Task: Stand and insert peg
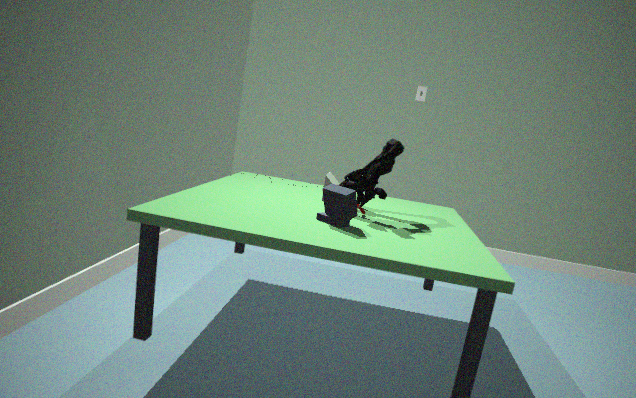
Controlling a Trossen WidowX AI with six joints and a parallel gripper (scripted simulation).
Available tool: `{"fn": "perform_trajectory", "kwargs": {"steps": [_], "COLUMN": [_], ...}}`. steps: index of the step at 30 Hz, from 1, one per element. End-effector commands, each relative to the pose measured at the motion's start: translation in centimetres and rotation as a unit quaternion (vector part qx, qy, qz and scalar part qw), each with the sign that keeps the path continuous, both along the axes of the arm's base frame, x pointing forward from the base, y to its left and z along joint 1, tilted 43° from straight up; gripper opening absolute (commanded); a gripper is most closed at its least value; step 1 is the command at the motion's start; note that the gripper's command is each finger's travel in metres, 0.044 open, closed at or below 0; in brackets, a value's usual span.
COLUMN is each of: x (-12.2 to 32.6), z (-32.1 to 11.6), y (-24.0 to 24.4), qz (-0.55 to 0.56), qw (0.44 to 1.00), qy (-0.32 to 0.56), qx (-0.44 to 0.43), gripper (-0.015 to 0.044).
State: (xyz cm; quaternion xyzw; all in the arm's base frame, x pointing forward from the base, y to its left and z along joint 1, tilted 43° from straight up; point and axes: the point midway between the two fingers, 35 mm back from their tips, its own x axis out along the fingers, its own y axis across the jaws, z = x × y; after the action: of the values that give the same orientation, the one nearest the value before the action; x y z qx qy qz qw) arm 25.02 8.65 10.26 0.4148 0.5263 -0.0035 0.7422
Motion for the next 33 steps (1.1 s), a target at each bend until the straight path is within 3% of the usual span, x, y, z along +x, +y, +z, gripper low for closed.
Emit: {"fn": "perform_trajectory", "kwargs": {"steps": [1,33], "x": [-0.5,-2.3], "z": [-0.1,1.2], "y": [0.0,0.1], "qz": [-0.014,-0.099], "qw": [1.000,0.988], "qy": [-0.009,-0.099], "qx": [-0.008,-0.068], "gripper": [0.0049,0.0049]}}
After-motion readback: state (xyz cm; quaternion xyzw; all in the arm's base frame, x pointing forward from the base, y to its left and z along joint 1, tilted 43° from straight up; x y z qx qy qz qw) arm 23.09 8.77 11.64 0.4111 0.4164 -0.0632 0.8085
